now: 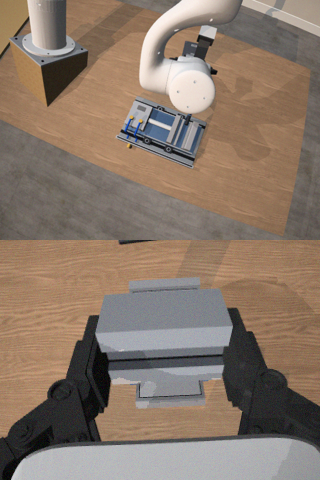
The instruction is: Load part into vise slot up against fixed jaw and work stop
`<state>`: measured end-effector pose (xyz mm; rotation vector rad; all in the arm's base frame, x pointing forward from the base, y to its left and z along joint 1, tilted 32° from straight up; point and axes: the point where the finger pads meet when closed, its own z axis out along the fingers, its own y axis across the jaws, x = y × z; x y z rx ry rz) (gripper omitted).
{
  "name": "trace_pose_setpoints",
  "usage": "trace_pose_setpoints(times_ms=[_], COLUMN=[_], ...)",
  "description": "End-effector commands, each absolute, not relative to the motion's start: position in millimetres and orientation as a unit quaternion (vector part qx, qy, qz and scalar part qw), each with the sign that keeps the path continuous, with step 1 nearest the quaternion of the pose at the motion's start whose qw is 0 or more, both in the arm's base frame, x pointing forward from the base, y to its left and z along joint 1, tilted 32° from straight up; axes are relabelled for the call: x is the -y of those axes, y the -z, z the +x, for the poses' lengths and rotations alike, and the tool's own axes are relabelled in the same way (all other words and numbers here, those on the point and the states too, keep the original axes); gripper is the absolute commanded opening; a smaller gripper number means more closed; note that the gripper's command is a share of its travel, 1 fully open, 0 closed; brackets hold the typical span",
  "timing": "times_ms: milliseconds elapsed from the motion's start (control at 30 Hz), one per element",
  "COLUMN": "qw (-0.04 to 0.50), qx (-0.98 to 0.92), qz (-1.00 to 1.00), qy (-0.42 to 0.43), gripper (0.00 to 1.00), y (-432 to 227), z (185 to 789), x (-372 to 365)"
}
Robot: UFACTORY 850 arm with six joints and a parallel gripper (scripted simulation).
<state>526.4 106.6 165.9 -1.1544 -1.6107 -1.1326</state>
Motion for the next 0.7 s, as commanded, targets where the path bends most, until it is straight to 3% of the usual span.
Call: trace_pose_setpoints(times_ms=[0, 667], qw=[0.416, 0.416], qx=[0.642, 0.642], qz=[-0.460, -0.460], qy=[0.452, 0.452], gripper=[0.00, 0.00], y=[-167.0, -171.0], z=[526.9, 526.1], x=[-105.9, -103.3])
